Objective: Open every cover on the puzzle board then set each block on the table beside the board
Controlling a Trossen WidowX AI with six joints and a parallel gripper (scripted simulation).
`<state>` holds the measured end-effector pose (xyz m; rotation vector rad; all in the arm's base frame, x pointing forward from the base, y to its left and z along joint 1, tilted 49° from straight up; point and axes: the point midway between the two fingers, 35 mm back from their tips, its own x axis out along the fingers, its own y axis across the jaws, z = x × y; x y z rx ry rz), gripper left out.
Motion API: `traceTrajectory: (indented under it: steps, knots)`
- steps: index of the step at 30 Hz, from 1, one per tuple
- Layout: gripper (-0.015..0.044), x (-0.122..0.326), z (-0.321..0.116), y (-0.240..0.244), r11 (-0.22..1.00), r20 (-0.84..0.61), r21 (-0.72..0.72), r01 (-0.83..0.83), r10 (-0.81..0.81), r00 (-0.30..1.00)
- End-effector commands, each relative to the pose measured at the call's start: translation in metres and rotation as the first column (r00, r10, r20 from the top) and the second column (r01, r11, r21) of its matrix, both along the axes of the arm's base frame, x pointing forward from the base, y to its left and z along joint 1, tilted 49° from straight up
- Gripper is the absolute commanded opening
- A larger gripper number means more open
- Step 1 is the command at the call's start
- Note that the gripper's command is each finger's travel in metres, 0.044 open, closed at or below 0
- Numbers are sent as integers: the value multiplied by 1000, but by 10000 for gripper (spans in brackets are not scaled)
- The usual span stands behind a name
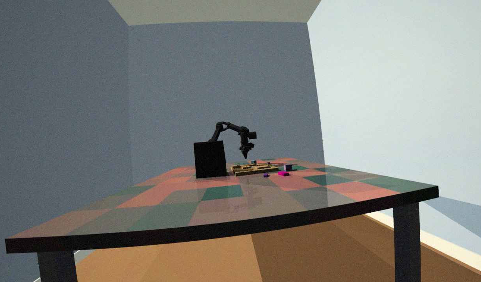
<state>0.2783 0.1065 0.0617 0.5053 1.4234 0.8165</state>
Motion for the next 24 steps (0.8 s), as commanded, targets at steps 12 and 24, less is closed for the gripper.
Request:
traceTrajectory:
  steps: [12, 24]
  knots:
    - [0, 0, -5, 7, 1000, -5, 3, 3, -3, 1000]
    - [0, 0, -13, 16, 1000, -5, 2, 3, -3, 1000]
